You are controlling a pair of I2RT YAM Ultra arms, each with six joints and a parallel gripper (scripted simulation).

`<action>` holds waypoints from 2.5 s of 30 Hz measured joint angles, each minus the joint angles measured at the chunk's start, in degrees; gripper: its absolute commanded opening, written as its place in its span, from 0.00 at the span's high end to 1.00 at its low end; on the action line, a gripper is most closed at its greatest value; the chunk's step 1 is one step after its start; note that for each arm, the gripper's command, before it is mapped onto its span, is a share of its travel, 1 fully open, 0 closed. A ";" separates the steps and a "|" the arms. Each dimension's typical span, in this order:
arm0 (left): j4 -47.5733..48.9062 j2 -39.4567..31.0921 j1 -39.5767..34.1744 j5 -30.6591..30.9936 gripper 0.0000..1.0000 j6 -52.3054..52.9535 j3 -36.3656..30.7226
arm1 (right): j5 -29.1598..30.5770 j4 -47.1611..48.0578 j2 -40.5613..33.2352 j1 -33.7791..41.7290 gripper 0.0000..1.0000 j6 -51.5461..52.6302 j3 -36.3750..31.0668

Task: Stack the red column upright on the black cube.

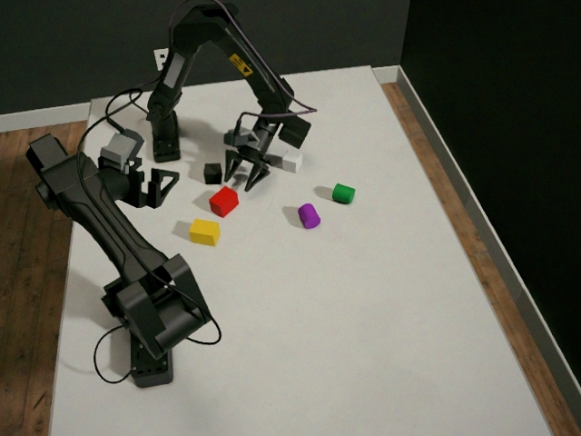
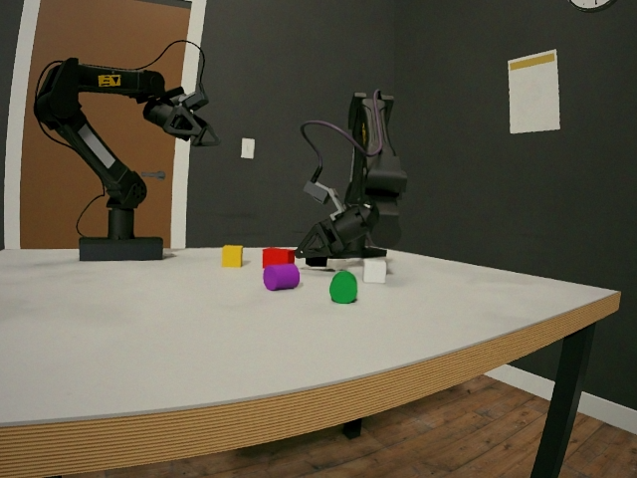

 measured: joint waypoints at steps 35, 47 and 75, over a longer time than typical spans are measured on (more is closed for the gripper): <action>-2.29 2.82 -5.95 1.11 0.36 1.73 2.99 | 0.15 -0.26 0.00 0.04 0.00 0.66 0.02; 1.97 2.84 -8.37 1.31 0.36 -1.81 1.68 | 0.15 -0.26 0.00 0.04 0.00 0.66 0.02; 7.23 2.84 -10.12 1.90 0.57 -5.81 -0.02 | 0.15 -0.26 0.00 0.04 0.00 0.66 0.02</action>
